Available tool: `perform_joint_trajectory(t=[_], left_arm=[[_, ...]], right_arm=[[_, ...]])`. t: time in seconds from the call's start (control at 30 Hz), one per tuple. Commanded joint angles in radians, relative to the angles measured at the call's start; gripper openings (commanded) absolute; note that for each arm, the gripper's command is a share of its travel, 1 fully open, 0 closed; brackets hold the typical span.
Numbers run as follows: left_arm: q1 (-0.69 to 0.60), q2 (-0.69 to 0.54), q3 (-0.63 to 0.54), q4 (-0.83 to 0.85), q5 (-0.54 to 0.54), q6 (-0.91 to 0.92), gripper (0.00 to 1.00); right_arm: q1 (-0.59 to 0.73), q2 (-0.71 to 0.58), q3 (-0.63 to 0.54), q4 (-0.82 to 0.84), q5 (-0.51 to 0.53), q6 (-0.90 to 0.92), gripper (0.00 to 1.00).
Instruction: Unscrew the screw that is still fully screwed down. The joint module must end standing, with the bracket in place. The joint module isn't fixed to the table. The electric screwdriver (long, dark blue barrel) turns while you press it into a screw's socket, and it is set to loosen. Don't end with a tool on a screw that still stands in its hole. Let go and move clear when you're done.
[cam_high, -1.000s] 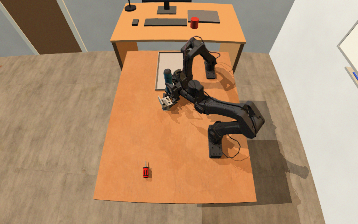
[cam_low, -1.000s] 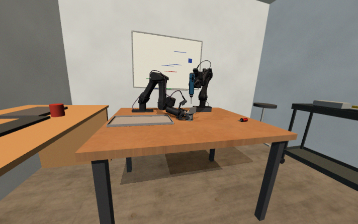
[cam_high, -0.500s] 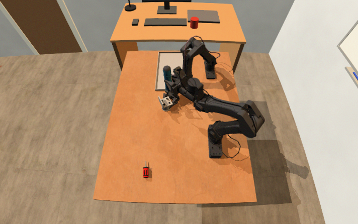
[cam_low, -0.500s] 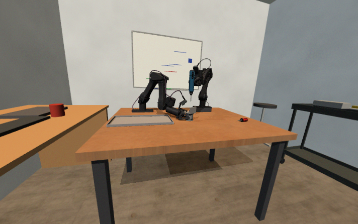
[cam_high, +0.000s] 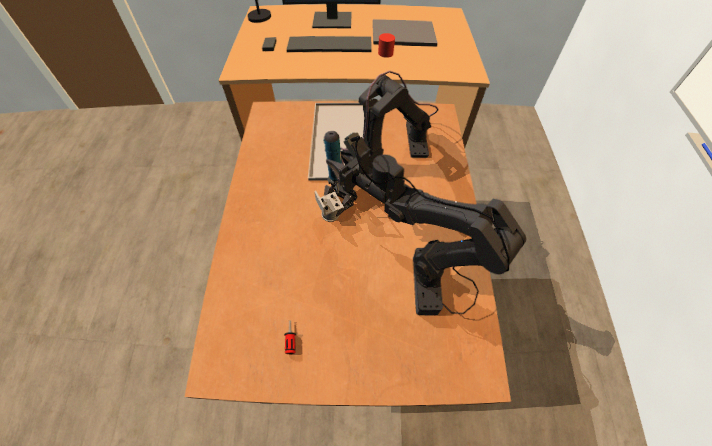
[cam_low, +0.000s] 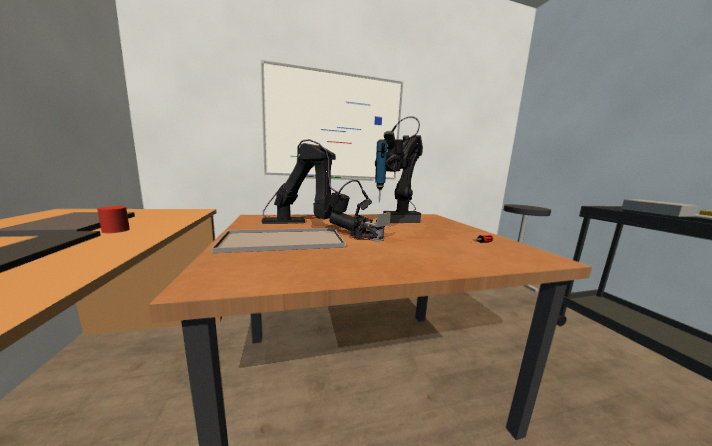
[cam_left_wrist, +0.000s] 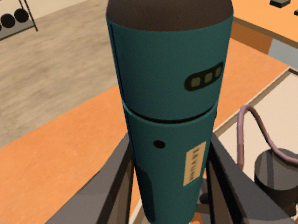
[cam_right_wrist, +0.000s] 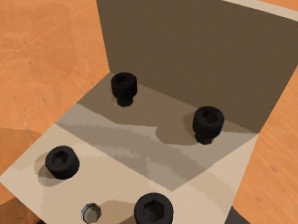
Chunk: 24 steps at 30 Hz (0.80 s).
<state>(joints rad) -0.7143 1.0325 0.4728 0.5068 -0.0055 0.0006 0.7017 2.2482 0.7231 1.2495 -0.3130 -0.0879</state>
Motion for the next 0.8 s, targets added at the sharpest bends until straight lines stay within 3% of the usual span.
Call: perform_joint_trajectory(t=[0.0, 0.77], left_arm=[[0.009, -0.011, 0.068, 0.113, 0.006, 0.002, 0.42], [0.011, -0.017, 0.089, 0.101, 0.005, 0.001, 0.42]], right_arm=[[0.005, 0.011, -0.017, -0.020, -0.004, 0.006, 0.59], [0.005, 0.011, -0.017, -0.020, -0.004, 0.006, 0.59]])
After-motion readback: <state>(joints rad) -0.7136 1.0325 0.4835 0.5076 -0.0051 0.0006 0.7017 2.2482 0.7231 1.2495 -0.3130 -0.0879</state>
